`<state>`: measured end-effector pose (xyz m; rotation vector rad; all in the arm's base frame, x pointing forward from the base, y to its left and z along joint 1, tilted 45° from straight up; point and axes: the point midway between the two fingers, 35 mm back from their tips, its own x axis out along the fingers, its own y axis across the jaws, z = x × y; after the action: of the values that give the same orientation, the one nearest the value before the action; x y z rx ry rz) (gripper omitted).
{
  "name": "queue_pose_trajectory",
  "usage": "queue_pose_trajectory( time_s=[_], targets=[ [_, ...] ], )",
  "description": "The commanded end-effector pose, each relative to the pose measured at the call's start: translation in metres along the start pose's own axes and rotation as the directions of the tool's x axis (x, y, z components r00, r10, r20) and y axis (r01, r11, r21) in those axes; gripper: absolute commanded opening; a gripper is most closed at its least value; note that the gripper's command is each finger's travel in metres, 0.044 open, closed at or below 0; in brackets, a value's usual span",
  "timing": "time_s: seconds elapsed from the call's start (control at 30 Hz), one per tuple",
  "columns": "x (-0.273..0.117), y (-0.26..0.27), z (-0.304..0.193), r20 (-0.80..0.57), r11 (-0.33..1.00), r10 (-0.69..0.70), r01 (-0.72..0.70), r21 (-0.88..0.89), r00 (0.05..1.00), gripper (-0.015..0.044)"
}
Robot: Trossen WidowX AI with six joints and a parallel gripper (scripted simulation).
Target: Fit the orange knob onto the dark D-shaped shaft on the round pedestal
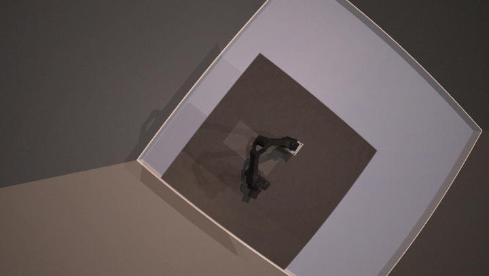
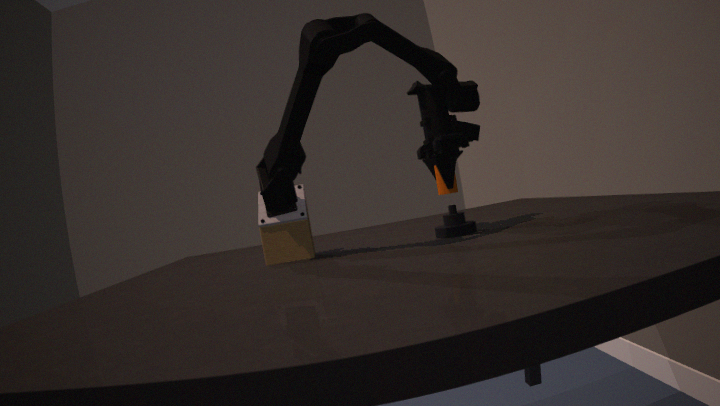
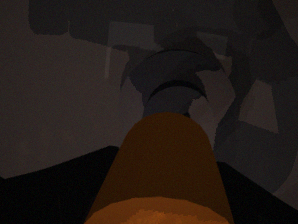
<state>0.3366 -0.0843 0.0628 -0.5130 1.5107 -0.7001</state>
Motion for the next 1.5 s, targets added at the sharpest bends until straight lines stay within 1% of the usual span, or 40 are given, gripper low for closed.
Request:
queue_pose_trajectory(
  time_s=[0.0, 0.33, 1.3, 1.37, 1.47],
  targets=[
    [-0.001, -0.005, 0.002, 0.011, 1.0, -0.005, 0.005, -0.004, 1.0, 0.0],
    [0.024, -0.005, 0.002, 0.011, 1.0, -0.006, 0.006, -0.004, 1.0, 0.0],
    [0.02, -0.007, 0.0, 0.011, 1.0, -0.006, 0.006, 0.002, 1.0, 0.0],
    [0.019, -0.007, 0.0, 0.011, 1.0, -0.006, 0.006, -0.023, 1.0, 0.0],
    [0.019, -0.007, 0.001, 0.011, 0.993, -0.006, 0.007, -0.121, 1.0, 0.0]
  ],
)
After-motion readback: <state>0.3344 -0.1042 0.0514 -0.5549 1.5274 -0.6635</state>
